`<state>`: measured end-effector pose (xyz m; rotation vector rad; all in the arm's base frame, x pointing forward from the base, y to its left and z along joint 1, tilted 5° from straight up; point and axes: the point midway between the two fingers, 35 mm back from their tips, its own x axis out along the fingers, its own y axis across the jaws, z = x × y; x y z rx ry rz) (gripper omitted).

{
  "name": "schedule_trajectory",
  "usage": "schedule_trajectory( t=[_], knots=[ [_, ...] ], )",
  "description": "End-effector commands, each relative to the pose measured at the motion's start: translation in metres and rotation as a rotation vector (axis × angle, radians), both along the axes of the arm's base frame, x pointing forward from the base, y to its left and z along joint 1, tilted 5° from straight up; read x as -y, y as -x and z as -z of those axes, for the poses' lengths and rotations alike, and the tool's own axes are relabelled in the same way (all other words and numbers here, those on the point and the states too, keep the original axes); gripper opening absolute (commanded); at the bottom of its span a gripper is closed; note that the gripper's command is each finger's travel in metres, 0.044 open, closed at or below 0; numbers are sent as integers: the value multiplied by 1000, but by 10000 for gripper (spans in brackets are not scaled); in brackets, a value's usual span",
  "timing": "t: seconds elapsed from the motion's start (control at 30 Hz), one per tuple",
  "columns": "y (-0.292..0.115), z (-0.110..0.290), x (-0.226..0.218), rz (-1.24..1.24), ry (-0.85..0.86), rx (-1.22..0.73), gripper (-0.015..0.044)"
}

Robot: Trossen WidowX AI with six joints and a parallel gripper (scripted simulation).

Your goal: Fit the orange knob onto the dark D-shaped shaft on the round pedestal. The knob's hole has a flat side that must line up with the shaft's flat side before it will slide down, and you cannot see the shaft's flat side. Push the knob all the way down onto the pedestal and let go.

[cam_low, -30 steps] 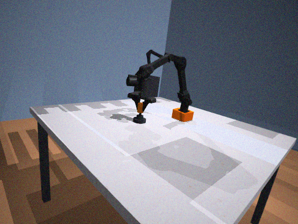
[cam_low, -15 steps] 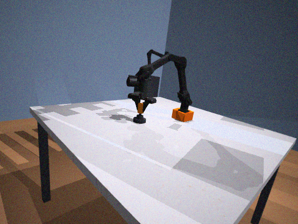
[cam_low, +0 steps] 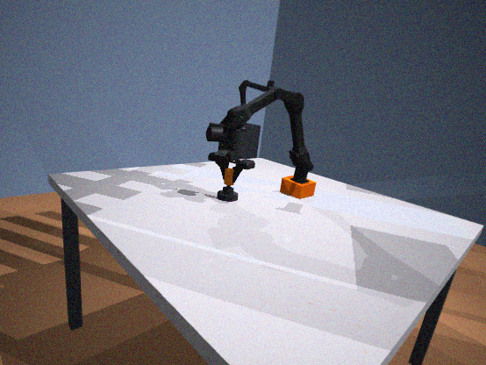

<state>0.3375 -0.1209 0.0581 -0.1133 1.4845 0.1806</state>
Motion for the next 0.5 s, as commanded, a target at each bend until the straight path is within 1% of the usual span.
schedule_trajectory(
  t=[0.0,0.47],
  knots=[
    [0,1,0,-19,0,2,0],
    [0,1,0,10,-2,1,0]
  ],
)
